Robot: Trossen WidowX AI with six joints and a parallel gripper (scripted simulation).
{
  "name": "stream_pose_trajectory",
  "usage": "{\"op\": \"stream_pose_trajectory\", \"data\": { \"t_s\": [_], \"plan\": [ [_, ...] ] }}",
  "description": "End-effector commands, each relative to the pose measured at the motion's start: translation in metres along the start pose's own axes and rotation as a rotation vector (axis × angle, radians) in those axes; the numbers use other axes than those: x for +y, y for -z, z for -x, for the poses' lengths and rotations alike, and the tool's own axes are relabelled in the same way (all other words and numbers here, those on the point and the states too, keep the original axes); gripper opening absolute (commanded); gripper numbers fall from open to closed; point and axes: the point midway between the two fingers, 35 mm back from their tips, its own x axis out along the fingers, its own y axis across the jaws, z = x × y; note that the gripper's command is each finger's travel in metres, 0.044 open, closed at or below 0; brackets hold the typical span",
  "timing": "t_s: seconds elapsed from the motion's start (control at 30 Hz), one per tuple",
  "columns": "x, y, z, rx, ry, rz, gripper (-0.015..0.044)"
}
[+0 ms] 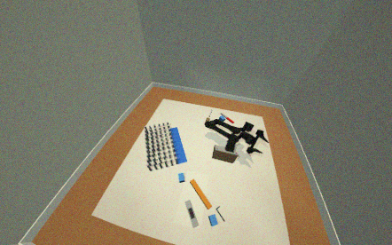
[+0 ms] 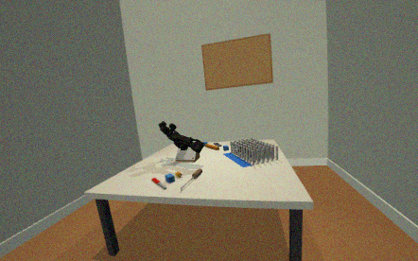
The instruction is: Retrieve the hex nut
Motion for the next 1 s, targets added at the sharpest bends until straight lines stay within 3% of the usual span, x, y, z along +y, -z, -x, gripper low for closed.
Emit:
{"op": "stream_pose_trajectory", "data": {
  "t_s": [0.0,0.5,0.73,0.97],
  "plan": [
    [0.0,-0.002,0.0,-0.007,0.001,0.004,0.0426],
    [0.017,-0.158,0.003,-0.617,0.224,0.323,0.044],
    [0.008,-0.238,0.038,-0.866,0.449,0.44,0.044],
    [-0.015,-0.309,0.101,-1.058,0.735,0.503,0.044]
  ]
}}
